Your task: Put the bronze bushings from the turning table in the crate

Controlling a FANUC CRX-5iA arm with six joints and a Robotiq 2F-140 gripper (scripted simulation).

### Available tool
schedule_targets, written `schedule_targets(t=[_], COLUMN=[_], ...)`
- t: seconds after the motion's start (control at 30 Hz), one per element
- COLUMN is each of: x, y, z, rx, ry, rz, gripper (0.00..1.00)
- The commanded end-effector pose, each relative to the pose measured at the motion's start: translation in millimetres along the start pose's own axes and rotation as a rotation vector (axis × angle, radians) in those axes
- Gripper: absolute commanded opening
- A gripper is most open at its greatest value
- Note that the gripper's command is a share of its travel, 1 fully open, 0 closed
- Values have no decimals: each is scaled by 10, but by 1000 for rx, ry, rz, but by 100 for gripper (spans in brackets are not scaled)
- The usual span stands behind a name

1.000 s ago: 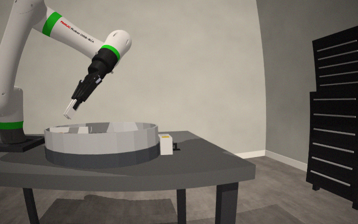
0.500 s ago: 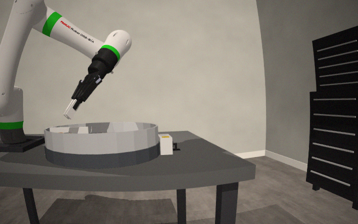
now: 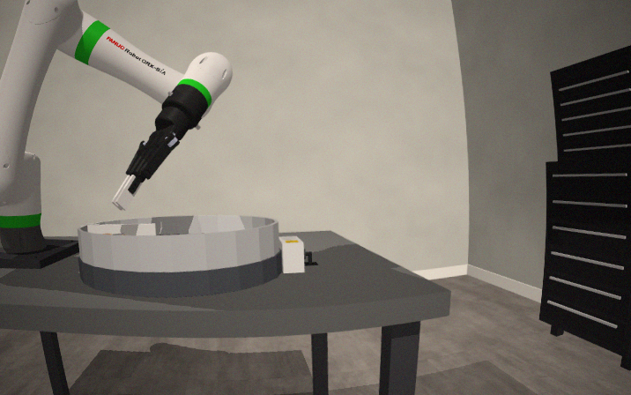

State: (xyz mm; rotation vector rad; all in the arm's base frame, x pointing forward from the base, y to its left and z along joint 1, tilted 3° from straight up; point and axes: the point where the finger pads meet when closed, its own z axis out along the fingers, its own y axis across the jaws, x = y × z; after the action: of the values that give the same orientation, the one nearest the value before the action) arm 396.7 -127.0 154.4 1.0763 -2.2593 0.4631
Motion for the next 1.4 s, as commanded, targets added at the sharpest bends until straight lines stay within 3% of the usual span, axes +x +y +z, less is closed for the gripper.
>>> schedule_targets(t=[0.0, 1.13, 1.37], x=[-1, -3, -156], y=[3, 3, 3], z=[-3, -1, 185], rx=[-1, -1, -1], ry=[-1, -1, -1], rz=[2, 2, 2], gripper=[6, 6, 6])
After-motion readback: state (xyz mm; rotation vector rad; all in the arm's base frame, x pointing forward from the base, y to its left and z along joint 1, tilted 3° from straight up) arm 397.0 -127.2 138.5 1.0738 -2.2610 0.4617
